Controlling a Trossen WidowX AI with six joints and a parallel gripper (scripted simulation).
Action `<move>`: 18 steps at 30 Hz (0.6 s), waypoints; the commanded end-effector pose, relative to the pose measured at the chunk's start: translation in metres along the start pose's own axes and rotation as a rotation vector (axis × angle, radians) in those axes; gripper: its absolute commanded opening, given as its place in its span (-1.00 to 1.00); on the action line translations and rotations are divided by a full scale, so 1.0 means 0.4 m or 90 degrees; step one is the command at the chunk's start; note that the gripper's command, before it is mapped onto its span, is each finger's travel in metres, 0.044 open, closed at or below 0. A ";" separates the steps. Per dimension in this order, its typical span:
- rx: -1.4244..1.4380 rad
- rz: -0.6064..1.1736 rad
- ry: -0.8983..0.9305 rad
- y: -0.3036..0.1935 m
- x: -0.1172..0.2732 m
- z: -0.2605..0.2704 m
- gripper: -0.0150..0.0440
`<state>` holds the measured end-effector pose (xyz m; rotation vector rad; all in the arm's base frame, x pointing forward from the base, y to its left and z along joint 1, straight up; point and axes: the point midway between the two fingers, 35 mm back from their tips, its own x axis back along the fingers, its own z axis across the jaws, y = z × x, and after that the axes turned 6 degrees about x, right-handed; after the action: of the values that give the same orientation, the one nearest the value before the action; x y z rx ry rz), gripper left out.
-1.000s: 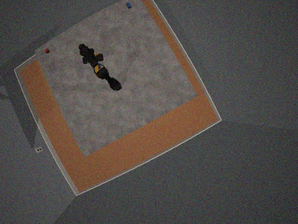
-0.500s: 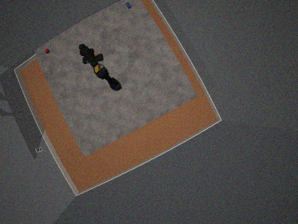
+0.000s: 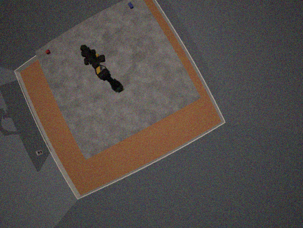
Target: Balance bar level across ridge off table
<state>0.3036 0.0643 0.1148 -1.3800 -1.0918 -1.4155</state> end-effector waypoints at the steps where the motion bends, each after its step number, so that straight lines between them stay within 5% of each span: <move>1: -0.001 0.000 0.003 0.000 -0.001 0.002 -0.49; 18: -0.001 0.000 0.003 0.000 -0.005 0.002 -0.49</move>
<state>0.3036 0.0643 0.1133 -1.3800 -1.0918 -1.4155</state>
